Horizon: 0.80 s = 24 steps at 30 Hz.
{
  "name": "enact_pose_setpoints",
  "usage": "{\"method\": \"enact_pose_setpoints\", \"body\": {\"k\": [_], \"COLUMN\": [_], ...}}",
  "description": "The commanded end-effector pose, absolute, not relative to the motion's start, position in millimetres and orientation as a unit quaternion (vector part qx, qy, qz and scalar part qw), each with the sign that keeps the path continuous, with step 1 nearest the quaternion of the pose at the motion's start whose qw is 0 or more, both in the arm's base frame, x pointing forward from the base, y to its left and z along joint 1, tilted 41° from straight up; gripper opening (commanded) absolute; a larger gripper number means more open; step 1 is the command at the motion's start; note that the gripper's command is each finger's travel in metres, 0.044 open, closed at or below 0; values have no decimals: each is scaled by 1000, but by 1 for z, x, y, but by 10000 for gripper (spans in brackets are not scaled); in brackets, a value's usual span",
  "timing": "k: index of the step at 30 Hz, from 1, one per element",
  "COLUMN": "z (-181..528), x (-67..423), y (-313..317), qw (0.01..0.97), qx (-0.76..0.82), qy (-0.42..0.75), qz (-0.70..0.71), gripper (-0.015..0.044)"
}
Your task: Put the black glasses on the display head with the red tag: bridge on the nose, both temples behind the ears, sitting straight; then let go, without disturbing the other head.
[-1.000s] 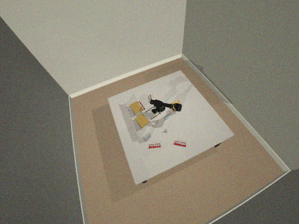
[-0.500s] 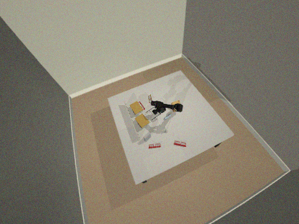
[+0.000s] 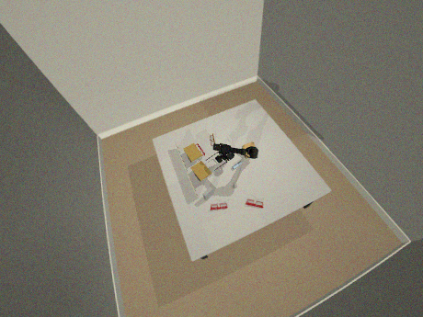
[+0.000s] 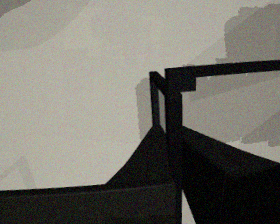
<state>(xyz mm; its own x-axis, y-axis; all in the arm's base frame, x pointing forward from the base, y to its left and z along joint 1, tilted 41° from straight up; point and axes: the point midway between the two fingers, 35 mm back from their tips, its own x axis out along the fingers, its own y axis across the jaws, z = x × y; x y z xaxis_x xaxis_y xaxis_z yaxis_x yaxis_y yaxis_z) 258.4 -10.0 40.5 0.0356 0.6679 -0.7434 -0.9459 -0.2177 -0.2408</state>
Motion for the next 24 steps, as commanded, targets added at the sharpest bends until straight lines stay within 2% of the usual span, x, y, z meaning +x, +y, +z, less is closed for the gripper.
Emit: {"method": "enact_pose_setpoints", "body": {"k": [1, 24], "z": [42, 48], "x": [265, 292], "y": [-8, 0], "qw": [609, 603], "qx": [-398, -397], "qy": [170, 173], "qz": [665, 671], "gripper": [0, 0]}}
